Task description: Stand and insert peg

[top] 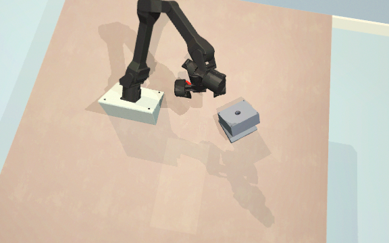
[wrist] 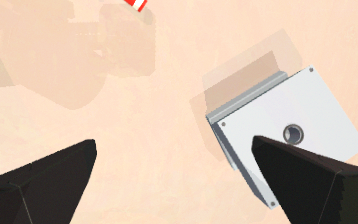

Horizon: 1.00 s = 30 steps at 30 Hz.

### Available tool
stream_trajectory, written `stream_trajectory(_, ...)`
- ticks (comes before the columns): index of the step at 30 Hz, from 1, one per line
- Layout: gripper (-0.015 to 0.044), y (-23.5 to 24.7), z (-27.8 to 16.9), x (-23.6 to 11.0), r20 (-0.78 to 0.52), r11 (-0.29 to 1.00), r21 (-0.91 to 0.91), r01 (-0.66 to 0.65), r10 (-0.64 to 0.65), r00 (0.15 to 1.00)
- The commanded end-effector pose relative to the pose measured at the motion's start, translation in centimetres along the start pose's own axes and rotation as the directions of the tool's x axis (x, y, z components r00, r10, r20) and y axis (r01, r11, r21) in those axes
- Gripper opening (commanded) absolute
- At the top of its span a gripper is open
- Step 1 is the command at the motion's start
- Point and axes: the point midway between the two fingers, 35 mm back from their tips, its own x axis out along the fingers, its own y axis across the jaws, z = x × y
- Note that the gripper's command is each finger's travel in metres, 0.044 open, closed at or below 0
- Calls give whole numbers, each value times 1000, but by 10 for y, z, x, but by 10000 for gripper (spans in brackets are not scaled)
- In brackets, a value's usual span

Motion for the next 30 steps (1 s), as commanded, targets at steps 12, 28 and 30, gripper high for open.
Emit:
stream_trajectory(12, 440, 5, 49, 31, 43, 878, -474, -60, 91, 995)
stream_trajectory(28, 440, 17, 93, 55, 71, 576, -816, -44, 176, 982)
stream_trajectory(30, 440, 17, 93, 55, 71, 576, -816, -44, 176, 982)
